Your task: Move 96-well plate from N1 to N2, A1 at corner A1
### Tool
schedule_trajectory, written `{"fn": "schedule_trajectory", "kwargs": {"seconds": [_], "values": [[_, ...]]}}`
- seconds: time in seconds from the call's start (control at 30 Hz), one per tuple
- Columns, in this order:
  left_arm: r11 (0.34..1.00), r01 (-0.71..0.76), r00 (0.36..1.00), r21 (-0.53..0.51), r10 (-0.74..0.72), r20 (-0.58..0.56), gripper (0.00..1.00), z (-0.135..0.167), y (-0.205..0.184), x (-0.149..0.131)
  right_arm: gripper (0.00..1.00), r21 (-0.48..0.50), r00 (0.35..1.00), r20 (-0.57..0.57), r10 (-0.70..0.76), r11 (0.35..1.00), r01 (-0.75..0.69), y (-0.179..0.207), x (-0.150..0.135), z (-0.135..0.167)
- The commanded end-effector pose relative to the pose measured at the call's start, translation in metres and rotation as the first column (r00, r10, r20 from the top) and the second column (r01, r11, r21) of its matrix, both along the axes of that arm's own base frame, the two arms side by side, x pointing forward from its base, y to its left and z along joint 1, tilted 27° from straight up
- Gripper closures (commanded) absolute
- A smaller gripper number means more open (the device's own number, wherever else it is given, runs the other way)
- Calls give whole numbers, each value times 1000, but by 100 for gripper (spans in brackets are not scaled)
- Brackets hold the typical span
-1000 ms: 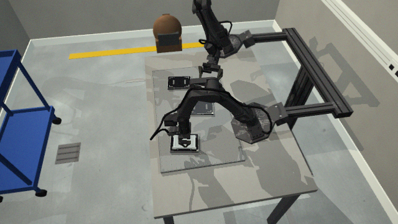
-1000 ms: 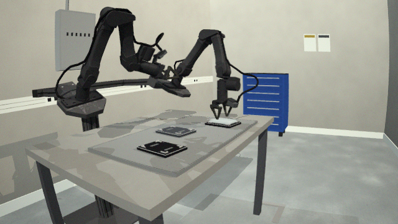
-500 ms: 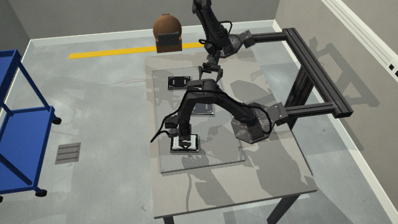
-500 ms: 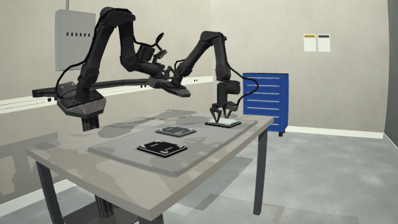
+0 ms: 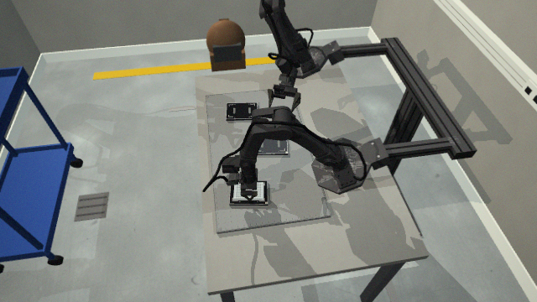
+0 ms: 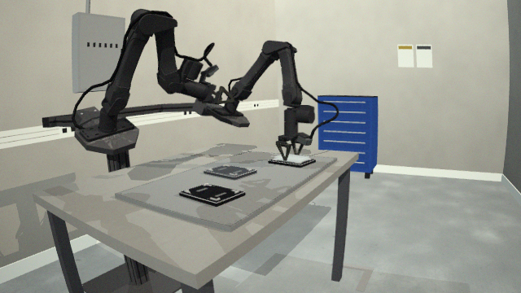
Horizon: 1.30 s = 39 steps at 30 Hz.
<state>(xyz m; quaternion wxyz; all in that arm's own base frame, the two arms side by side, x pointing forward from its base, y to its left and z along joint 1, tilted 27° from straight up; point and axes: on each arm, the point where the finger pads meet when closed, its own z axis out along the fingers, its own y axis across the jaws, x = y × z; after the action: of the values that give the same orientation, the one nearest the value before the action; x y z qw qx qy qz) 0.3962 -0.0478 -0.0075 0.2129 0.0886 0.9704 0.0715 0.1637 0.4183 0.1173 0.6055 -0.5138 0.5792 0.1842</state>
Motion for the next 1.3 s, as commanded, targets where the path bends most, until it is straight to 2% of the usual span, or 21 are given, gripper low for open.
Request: {"fn": "schedule_trajectory", "kwargs": {"seconds": [0.0,0.2,0.33,0.47,0.63,0.73,0.9,1.0,1.17,1.27], "values": [[1000,8,999,-13,-8,50,11,14,-3,12,0,28,1000,10,17,999,-18,4,-7,9],[1000,8,999,-13,-7,50,17,13,-3,10,0,28,1000,10,17,999,-18,4,-7,9],[1000,5,999,-13,-5,40,62,9,-2,5,0,28,1000,10,17,999,-18,4,-7,9],[1000,4,1000,-5,-4,16,20,13,-3,-5,0,28,1000,10,17,999,-18,4,-7,9],[1000,-1,1000,-2,1,29,20,42,-5,-15,0,28,1000,10,17,999,-18,4,-7,9],[1000,-1,1000,-2,1,29,20,44,-6,-16,0,28,1000,10,17,999,-18,4,-7,9],[1000,0,1000,-4,0,28,20,44,-6,-16,0,-52,996,-75,-41,998,37,-9,-10,-16],[1000,1,1000,-5,0,28,20,44,-6,-16,0,-131,982,-156,-104,988,83,-24,-26,-33],[1000,1,999,-6,0,36,20,45,-7,-14,0,-251,946,-239,-218,955,157,-67,-71,-43],[1000,1,999,-6,0,36,20,45,-7,-15,0,-244,941,-249,-230,955,169,-74,-79,-39]]}}
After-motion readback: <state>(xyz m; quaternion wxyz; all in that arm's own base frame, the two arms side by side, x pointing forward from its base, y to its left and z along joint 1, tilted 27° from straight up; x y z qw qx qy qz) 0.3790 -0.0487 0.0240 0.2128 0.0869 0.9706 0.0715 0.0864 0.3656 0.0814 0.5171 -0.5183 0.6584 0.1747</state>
